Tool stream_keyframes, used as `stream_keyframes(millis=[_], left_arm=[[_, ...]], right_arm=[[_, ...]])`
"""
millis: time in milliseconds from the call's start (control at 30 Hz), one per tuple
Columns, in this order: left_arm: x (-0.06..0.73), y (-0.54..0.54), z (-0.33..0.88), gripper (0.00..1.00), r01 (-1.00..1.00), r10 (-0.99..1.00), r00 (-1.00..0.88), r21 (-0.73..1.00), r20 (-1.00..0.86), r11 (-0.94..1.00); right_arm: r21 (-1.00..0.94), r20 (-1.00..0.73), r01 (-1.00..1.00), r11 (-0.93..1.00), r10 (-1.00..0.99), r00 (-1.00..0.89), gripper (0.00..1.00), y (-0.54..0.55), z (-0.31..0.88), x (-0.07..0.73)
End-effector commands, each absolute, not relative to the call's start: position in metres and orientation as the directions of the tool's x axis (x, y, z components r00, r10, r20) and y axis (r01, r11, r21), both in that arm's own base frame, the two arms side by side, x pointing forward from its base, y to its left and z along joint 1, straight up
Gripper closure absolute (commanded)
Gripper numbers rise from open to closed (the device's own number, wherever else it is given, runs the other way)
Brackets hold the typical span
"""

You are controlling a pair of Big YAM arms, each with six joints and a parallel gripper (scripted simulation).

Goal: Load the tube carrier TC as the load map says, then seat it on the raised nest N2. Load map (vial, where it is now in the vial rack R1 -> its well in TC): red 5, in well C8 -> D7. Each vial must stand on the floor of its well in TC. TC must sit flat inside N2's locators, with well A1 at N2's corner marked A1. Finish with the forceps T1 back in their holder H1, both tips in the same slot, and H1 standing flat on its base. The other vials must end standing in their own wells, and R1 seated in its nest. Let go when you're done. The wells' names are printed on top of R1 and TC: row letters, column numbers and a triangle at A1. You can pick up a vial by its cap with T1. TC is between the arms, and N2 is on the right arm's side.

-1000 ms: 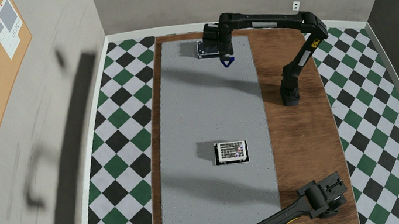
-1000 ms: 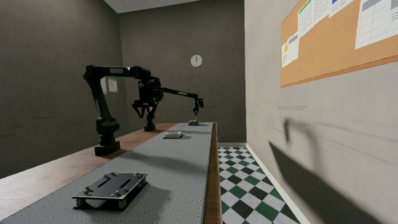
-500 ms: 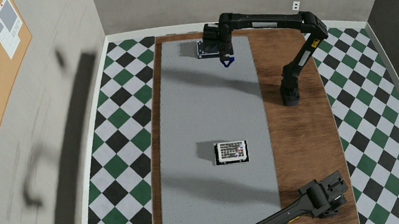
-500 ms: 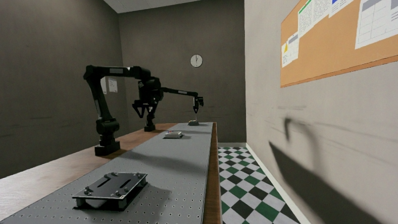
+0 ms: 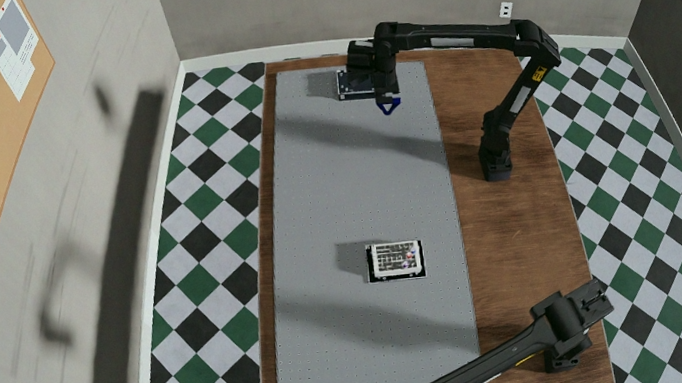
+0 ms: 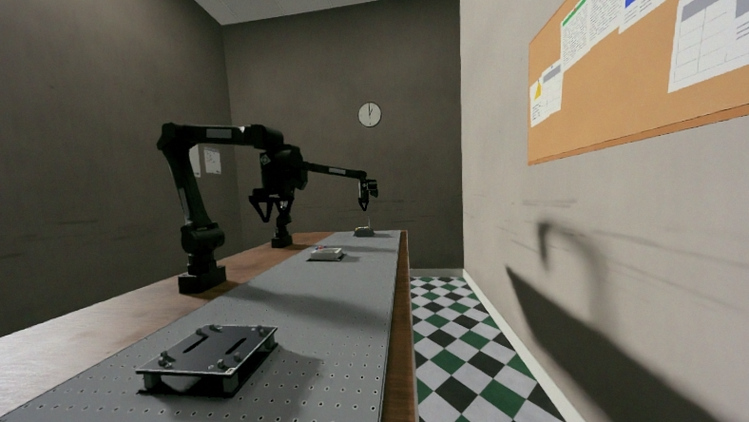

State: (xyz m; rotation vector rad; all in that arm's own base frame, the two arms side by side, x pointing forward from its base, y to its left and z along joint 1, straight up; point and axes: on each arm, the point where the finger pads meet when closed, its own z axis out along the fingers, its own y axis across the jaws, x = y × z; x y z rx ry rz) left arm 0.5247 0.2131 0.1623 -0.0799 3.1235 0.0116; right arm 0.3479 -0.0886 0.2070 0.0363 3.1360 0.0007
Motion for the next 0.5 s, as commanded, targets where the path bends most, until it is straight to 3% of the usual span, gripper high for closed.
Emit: stream_keyframes(millis=[0, 467], left_arm=[[0.522, 0.202, 0.170, 0.76, -0.051, -0.050, -0.998, 0.012, -0.041, 0.999], [0.482, 0.177, 0.179, 0.76, -0.051, -0.050, -0.998, 0.011, -0.038, 0.999]], right_arm=[[-0.008, -0.035, 0.026, 1.000, 0.025, -0.999, 0.00, -0.091, 0.218, 0.357], [-0.008, -0.035, 0.026, 1.000, 0.025, -0.999, 0.00, -0.091, 0.218, 0.357]])
